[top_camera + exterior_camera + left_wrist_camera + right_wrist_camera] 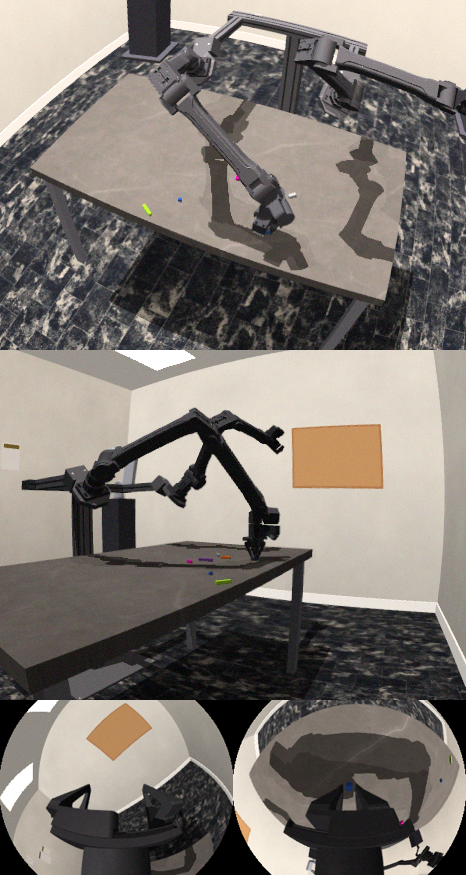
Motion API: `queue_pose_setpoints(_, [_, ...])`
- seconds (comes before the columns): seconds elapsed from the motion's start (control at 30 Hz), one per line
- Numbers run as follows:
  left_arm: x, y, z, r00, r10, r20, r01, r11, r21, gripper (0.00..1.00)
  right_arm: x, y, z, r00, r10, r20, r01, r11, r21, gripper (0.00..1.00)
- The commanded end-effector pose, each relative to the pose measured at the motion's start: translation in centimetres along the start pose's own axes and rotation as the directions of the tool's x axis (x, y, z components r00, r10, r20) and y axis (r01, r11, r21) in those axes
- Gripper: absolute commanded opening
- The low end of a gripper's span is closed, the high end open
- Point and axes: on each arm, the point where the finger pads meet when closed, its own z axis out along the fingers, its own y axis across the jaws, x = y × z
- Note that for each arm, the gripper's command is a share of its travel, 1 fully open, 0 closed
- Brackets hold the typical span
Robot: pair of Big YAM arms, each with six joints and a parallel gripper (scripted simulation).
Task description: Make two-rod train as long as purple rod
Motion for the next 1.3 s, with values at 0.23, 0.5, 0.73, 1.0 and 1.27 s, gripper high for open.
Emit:
queue_pose_setpoints(0.23, [-0.8, 0.4, -0.6, 1.0, -0.006, 0.023, 0.006, 1.0, -0.005, 1.0, -0.3, 1.0, -3.1, 1.0, -0.001, 0.012, 0.001, 1.0, -0.027, 0.23])
queue_pose_setpoints(0.5, [-0.8, 0.4, -0.6, 1.0, -0.006, 0.023, 0.006, 1.0, -0.005, 1.0, -0.3, 0.9, -6.7, 1.0, -0.001, 0.013, 0.001, 1.0, -0.027, 0.23])
queue_pose_setpoints(0.73, [-0.8, 0.4, -0.6, 1.0, -0.006, 0.023, 0.006, 1.0, -0.005, 1.0, -0.3, 0.1, -8.1, 1.0, 0.004, 0.005, -0.004, 1.0, -0.007, 0.23])
queue_pose_setpoints(1.0, [-0.8, 0.4, -0.6, 1.0, -0.006, 0.023, 0.006, 1.0, -0.005, 1.0, -0.1, -0.2, -8.9, 1.0, 0.004, -0.003, -0.004, 1.0, 0.007, 0.23])
queue_pose_setpoints(1.27, [-0.8, 0.4, -0.6, 1.0, -0.006, 0.023, 0.006, 1.0, -0.005, 1.0, 0.1, 0.8, -9.9, 1.0, 0.003, 0.007, -0.003, 1.0, -0.017, 1.0])
